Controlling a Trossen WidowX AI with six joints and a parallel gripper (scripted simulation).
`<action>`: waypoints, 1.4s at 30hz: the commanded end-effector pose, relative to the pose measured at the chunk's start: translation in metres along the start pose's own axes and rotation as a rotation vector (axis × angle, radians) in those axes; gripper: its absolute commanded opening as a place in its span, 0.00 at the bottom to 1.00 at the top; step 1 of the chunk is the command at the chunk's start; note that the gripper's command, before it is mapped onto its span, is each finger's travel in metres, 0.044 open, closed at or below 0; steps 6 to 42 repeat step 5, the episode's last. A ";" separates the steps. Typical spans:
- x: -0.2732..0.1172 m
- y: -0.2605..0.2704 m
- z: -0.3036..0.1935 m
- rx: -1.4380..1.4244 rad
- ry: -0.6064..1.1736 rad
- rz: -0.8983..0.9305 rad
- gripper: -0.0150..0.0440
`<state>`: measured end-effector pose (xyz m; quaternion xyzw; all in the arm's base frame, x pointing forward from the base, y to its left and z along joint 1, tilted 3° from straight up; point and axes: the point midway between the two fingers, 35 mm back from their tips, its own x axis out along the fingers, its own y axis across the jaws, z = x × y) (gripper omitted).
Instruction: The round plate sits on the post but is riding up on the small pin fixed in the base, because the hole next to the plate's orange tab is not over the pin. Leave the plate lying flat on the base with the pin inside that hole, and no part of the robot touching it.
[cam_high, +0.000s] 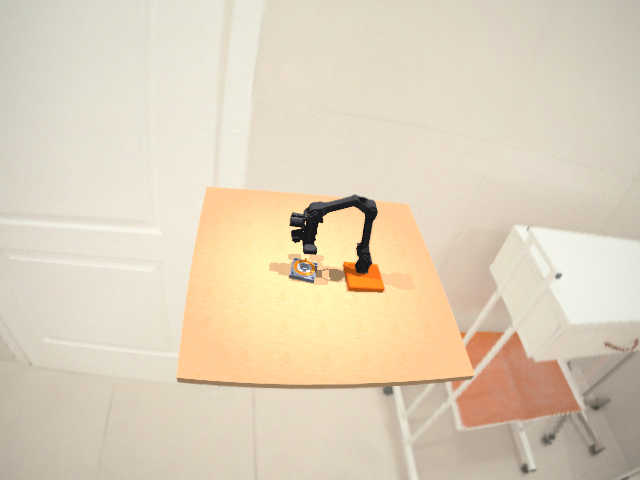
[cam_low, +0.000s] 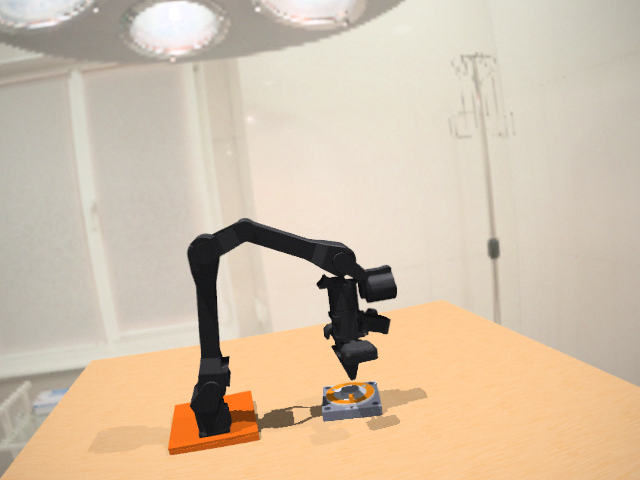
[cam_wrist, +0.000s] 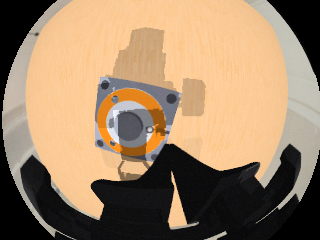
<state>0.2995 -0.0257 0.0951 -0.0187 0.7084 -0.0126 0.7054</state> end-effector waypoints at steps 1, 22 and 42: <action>0.001 0.000 0.000 0.000 0.000 0.000 0.25; 0.001 0.000 0.000 0.000 0.000 0.000 0.25; 0.001 0.000 0.000 0.000 0.000 0.000 0.25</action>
